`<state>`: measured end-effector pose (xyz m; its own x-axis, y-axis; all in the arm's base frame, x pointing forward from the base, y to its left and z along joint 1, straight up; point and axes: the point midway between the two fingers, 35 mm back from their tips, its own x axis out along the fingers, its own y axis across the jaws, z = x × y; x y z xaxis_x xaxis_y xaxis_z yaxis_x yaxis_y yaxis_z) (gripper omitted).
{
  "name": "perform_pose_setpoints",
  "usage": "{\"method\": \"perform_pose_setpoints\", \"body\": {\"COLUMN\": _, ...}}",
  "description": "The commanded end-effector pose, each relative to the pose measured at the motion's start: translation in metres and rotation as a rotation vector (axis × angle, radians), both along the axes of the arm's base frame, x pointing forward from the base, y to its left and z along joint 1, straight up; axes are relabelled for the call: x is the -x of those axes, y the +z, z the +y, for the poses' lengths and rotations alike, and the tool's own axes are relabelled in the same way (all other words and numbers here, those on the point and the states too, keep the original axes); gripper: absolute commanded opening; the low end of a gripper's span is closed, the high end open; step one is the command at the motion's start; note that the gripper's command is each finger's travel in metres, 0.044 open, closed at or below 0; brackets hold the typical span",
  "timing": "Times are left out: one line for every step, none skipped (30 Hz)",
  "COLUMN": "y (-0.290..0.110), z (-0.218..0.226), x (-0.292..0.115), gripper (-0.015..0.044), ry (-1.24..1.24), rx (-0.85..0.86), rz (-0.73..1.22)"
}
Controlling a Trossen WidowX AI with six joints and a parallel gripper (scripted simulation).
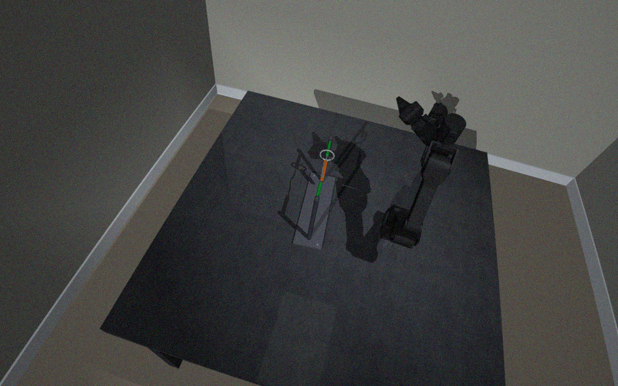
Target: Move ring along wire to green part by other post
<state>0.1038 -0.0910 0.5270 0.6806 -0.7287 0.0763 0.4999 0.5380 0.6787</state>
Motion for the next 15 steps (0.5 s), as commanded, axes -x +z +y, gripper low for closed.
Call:
{"method": "perform_pose_setpoints", "body": {"y": -0.001, "z": -0.002, "x": 0.000, "gripper": 0.0374, "ry": 0.002, "rx": 0.001, "rz": 0.003}}
{"method": "perform_pose_setpoints", "body": {"y": -0.003, "z": -0.006, "x": -0.001, "gripper": 0.0347, "ry": 0.009, "rx": 0.004, "rz": 0.012}}
{"method": "perform_pose_setpoints", "body": {"y": -0.006, "z": -0.014, "x": -0.001, "gripper": 0.0321, "ry": 0.021, "rx": 0.009, "rz": 0.027}}
{"method": "perform_pose_setpoints", "body": {"y": -0.011, "z": -0.023, "x": -0.002, "gripper": 0.0295, "ry": 0.035, "rx": 0.015, "rz": 0.045}}
{"method": "perform_pose_setpoints", "body": {"y": -0.015, "z": -0.032, "x": -0.004, "gripper": 0.0269, "ry": 0.050, "rx": 0.022, "rz": 0.063}}
{"method": "perform_pose_setpoints", "body": {"y": -0.021, "z": -0.041, "x": -0.005, "gripper": 0.0242, "ry": 0.064, "rx": 0.029, "rz": 0.081}}
{"method": "perform_pose_setpoints", "body": {"y": -0.026, "z": -0.049, "x": -0.007, "gripper": 0.0216, "ry": 0.079, "rx": 0.036, "rz": 0.098}}
{"method": "perform_pose_setpoints", "body": {"y": -0.032, "z": -0.057, "x": -0.008, "gripper": 0.0190, "ry": 0.094, "rx": 0.044, "rz": 0.115}}
{"method": "perform_pose_setpoints", "body": {"y": -0.038, "z": -0.065, "x": -0.010, "gripper": 0.0164, "ry": 0.109, "rx": 0.051, "rz": 0.131}}
{"method": "perform_pose_setpoints", "body": {"y": -0.045, "z": -0.073, "x": -0.012, "gripper": 0.0160, "ry": 0.125, "rx": 0.059, "rz": 0.148}}
{"method": "perform_pose_setpoints", "body": {"y": -0.051, "z": -0.080, "x": -0.014, "gripper": 0.0160, "ry": 0.140, "rx": 0.068, "rz": 0.164}}
{"method": "perform_pose_setpoints", "body": {"y": -0.058, "z": -0.087, "x": -0.016, "gripper": 0.0160, "ry": 0.156, "rx": 0.076, "rz": 0.180}}
{"method": "perform_pose_setpoints", "body": {"y": -0.066, "z": -0.094, "x": -0.019, "gripper": 0.0160, "ry": 0.172, "rx": 0.085, "rz": 0.195}}
{"method": "perform_pose_setpoints", "body": {"y": -0.073, "z": -0.101, "x": -0.021, "gripper": 0.0160, "ry": 0.188, "rx": 0.094, "rz": 0.210}}
{"method": "perform_pose_setpoints", "body": {"y": -0.081, "z": -0.107, "x": -0.023, "gripper": 0.0160, "ry": 0.204, "rx": 0.103, "rz": 0.225}}
